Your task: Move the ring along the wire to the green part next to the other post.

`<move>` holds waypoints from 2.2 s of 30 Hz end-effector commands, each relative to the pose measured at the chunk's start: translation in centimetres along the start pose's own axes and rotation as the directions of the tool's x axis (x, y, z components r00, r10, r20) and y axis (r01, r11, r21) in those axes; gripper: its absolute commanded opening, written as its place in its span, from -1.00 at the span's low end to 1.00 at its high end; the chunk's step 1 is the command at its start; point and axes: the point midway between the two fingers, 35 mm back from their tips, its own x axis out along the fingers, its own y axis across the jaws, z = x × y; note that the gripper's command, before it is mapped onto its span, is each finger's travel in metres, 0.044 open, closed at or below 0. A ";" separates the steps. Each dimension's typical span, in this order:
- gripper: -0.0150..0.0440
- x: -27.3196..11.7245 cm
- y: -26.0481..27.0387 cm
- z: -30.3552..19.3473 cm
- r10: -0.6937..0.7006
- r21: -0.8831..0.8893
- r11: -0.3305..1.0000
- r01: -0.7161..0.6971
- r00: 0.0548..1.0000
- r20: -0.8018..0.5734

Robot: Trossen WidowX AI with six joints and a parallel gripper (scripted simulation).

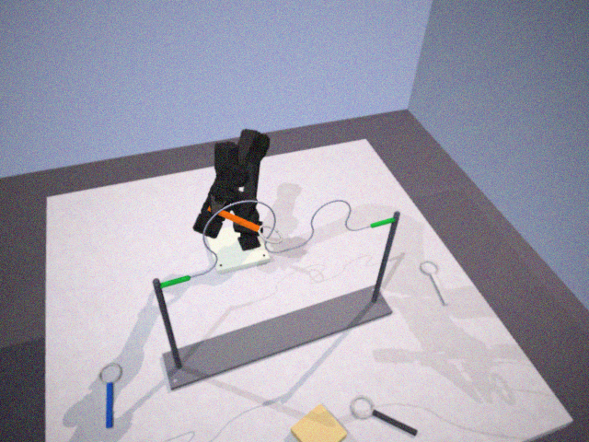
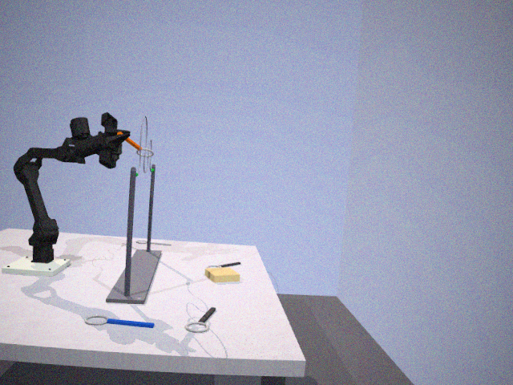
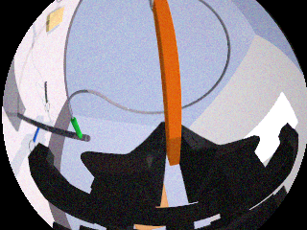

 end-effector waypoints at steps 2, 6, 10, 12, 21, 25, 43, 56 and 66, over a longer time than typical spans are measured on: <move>-1.00 0.0 0.6 -0.1 0.004 -0.001 1.000 -0.004 1.000 -0.001; -1.00 -0.1 1.3 -0.1 0.017 0.022 1.000 -0.017 1.000 -0.004; -1.00 -0.2 2.3 -0.1 0.040 0.063 0.997 -0.039 0.999 -0.009; -1.00 -0.3 2.8 -0.1 0.056 0.091 0.994 -0.055 0.998 -0.012; -1.00 -1.0 5.6 0.4 0.144 0.241 0.961 -0.135 0.989 -0.018; -1.00 -1.4 6.9 0.8 0.190 0.318 0.932 -0.175 0.982 -0.015; -1.00 -3.8 12.0 4.0 0.388 0.638 0.698 -0.325 0.921 0.045; -1.00 -6.2 14.5 7.5 0.506 0.813 0.433 -0.390 0.851 0.139; -1.00 -8.1 15.4 10.7 0.567 0.893 0.198 -0.404 0.791 0.232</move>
